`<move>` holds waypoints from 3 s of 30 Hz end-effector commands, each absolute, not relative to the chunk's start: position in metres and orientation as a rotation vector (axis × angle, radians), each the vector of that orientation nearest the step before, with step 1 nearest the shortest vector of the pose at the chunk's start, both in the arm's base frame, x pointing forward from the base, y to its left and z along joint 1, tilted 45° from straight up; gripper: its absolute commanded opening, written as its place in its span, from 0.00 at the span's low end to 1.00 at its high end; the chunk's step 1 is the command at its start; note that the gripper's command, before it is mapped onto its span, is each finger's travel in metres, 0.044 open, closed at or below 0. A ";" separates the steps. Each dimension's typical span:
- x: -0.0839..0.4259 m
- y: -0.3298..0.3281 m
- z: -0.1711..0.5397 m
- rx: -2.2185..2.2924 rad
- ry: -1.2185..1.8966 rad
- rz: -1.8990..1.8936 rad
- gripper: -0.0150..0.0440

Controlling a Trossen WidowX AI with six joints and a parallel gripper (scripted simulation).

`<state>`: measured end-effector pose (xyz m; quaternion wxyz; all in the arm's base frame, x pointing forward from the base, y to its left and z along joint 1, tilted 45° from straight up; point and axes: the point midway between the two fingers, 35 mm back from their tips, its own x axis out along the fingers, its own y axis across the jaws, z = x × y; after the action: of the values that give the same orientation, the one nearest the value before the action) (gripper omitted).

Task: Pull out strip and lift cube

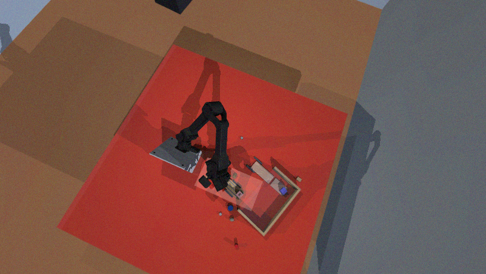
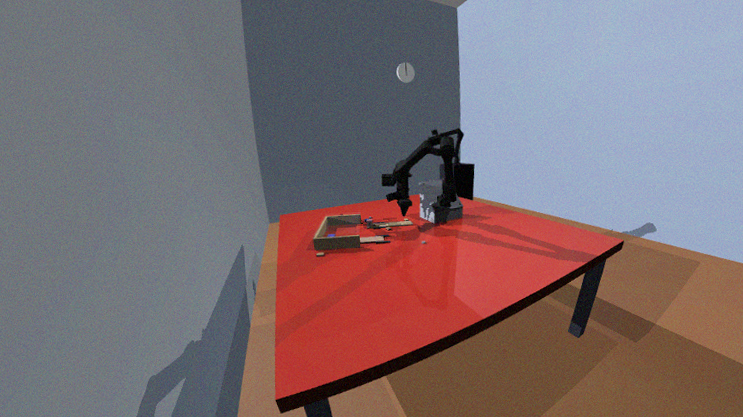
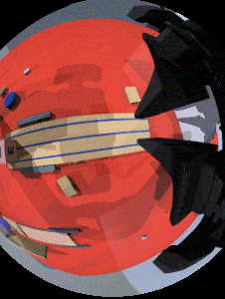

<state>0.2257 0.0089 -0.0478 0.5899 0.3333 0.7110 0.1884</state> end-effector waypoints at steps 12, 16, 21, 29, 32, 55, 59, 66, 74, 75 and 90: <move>0.285 -0.002 -0.054 0.798 1.664 0.416 1.00; 0.301 -0.006 -0.056 0.797 1.663 0.416 1.00; 0.322 -0.009 -0.058 0.797 1.662 0.416 1.00; 0.355 -0.016 -0.062 0.796 1.661 0.417 1.00; 0.367 -0.018 -0.063 0.796 1.660 0.417 1.00; 0.400 -0.009 -0.082 0.795 1.658 0.417 0.68; 0.400 -0.004 -0.087 0.795 1.658 0.417 0.68; 0.399 0.004 -0.095 0.796 1.658 0.418 0.68; 0.397 0.013 -0.104 0.796 1.658 0.419 0.68; 0.397 0.014 -0.105 0.796 1.658 0.419 0.68; 0.398 0.014 -0.104 0.788 1.658 0.422 0.34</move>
<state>0.3974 0.0140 -0.1047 0.5884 0.3386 0.7116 0.1808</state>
